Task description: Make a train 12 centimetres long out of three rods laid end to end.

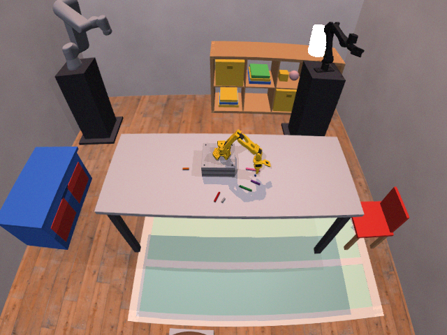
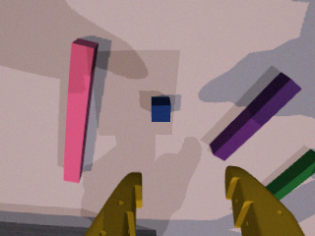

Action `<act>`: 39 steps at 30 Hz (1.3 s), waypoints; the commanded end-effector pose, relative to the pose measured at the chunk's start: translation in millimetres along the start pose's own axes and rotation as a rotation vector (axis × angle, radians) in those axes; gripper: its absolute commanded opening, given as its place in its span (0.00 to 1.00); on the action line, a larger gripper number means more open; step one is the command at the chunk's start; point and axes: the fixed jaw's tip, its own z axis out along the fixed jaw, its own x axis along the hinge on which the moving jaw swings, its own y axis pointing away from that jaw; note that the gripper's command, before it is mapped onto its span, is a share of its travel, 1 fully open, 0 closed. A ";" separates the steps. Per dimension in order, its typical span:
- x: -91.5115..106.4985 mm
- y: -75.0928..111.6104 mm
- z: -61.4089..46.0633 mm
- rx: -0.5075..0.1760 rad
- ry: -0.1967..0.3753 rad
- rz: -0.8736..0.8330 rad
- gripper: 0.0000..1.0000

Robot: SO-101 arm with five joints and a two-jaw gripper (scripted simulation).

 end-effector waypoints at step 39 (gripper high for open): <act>-2.7 0.4 45.3 0.002 -0.008 -0.001 0.19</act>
